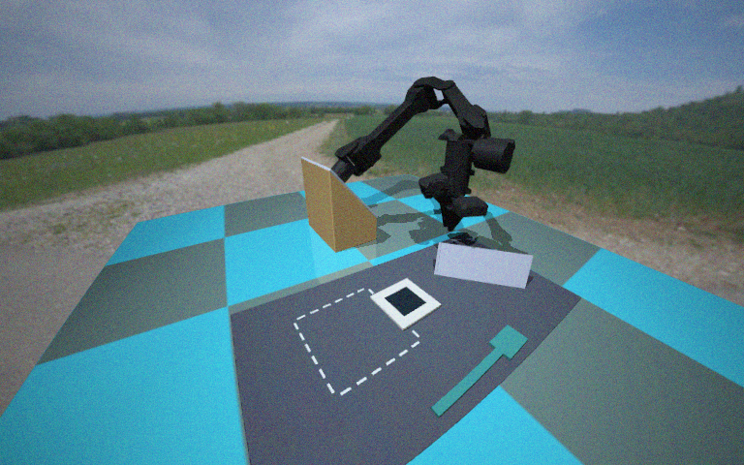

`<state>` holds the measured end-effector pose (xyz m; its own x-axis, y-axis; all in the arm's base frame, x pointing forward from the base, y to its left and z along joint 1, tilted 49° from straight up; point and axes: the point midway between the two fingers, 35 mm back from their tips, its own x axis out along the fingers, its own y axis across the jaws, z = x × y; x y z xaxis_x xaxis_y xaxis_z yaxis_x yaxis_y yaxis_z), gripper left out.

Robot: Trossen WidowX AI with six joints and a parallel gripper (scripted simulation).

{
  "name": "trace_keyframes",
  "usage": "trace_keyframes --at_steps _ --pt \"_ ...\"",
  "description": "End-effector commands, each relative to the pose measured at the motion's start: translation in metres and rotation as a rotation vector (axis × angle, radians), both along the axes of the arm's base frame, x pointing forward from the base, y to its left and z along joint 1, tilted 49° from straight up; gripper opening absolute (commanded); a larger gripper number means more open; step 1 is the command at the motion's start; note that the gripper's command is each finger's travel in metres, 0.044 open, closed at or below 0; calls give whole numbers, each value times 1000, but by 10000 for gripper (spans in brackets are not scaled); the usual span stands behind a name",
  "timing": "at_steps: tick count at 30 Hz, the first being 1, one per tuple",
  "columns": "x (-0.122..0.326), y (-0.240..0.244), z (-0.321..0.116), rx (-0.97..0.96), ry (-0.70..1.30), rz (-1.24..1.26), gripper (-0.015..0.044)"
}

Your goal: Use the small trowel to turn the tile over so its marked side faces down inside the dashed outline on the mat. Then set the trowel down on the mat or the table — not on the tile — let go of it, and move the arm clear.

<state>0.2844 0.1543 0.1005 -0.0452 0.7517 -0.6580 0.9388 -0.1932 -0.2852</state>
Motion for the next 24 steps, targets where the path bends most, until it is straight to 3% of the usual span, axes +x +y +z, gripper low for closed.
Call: trace_keyframes --at_steps 1,11,24 --pt "-2 1 1 -9 92 -79 100" --pt "-5 2 3 -23 336 -293 100" --pt "3 1 -6 -24 340 -297 100"
